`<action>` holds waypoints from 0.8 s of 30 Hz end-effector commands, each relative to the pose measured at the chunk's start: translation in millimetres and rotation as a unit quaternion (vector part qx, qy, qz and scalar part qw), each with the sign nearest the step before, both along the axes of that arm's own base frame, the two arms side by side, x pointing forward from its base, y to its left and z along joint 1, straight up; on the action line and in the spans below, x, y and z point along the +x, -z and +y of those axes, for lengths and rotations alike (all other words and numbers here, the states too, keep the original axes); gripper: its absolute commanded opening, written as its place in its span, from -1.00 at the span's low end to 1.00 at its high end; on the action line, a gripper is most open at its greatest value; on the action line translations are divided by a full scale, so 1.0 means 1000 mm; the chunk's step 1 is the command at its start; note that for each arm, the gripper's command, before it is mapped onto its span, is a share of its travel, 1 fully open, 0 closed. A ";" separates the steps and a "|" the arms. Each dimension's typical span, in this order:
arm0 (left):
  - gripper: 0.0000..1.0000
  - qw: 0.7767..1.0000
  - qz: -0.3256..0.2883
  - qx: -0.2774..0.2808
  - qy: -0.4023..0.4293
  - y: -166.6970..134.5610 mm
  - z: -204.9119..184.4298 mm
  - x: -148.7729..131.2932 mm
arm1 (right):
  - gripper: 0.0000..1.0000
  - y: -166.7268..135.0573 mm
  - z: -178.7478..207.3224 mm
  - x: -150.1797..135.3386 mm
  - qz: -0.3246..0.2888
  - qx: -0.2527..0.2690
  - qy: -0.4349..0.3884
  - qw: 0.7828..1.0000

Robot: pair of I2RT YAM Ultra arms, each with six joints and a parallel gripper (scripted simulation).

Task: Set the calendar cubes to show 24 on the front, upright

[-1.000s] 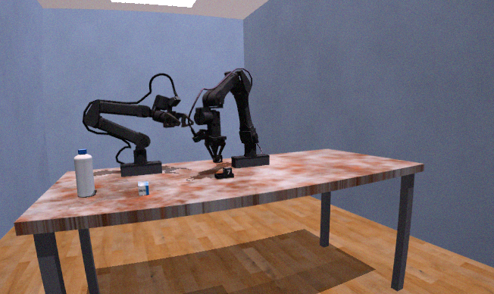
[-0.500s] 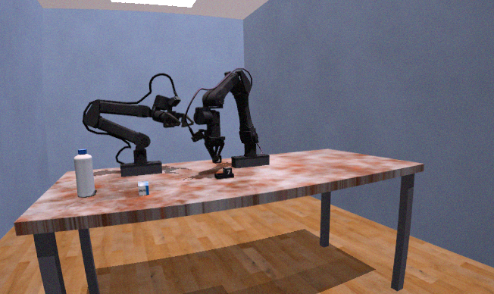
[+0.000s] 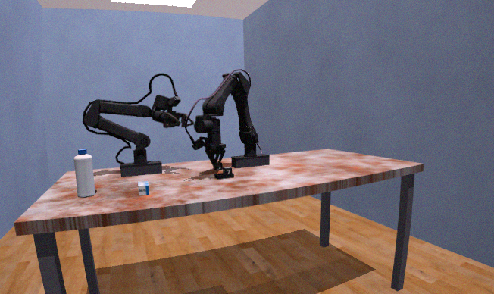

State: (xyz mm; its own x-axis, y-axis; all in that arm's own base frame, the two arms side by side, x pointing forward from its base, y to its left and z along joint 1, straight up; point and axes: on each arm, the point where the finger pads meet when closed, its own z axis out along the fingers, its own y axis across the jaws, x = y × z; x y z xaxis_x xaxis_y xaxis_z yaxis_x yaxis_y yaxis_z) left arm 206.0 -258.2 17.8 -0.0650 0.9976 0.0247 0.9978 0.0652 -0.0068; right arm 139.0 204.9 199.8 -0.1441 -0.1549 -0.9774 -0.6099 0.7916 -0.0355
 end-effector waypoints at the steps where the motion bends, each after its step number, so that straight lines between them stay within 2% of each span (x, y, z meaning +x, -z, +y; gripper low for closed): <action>1: -0.48 1.000 -0.006 -0.010 0.004 -0.001 -0.003 0.001 | 1.00 -0.009 0.000 0.001 -0.002 0.010 0.007 1.000; 7: -0.48 1.000 -0.008 -0.014 0.004 -0.004 -0.006 0.003 | 1.00 -0.009 0.000 0.001 -0.002 0.010 0.007 1.000; 9: -0.48 0.999 -0.015 -0.029 0.026 -0.003 -0.016 0.010 | 1.00 -0.009 0.000 0.001 -0.002 0.010 0.007 1.000; 13: -0.48 0.999 -0.006 -0.015 0.035 0.005 0.007 0.004 | 1.00 -0.009 0.000 0.001 -0.002 0.010 0.007 1.000; 24: -0.48 0.999 -0.010 -0.019 0.038 0.002 0.003 0.006 | 1.00 -0.009 0.000 0.001 -0.002 0.010 0.007 1.000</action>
